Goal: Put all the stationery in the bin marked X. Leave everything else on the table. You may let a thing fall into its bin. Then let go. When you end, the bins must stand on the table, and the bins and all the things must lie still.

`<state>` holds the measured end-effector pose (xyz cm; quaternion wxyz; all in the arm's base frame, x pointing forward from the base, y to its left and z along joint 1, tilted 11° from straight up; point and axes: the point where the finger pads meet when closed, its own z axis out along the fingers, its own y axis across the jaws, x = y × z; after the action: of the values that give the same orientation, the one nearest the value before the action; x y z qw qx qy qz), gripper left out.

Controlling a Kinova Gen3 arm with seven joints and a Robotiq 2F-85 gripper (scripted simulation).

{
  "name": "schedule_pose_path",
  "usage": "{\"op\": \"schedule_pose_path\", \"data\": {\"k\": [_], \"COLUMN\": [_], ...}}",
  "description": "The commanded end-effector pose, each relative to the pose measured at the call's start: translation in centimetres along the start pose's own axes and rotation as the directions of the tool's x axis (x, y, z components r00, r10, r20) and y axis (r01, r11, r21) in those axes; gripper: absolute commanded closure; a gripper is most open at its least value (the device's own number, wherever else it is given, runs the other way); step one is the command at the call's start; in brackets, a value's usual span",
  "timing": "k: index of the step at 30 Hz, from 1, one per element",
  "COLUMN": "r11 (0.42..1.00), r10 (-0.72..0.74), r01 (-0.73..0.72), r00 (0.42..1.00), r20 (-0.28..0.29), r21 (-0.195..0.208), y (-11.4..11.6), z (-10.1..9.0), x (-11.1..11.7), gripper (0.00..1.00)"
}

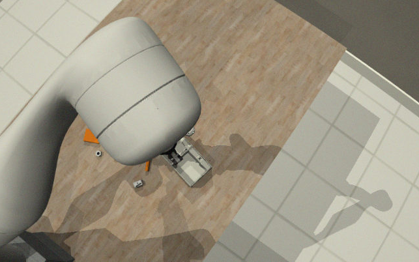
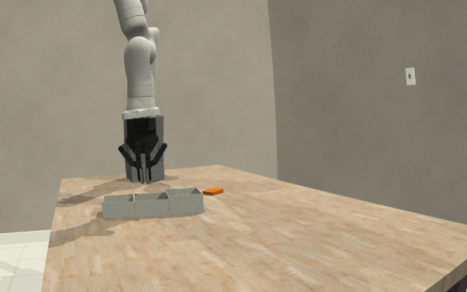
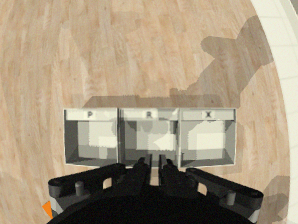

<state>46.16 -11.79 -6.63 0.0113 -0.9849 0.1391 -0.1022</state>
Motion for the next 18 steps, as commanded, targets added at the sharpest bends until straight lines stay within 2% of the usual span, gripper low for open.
{"op": "schedule_pose_path", "data": {"k": [1,18], "r11": [1.000,1.000], "r10": [-0.004,-0.004], "r01": [0.004,0.004], "r00": [1.000,1.000], "r20": [0.005,0.005], "r21": [0.001,0.001], "y": [-0.3,-0.3], "z": [0.9,4.9], "x": [-0.2,-0.3], "gripper": [0.91,0.91]}}
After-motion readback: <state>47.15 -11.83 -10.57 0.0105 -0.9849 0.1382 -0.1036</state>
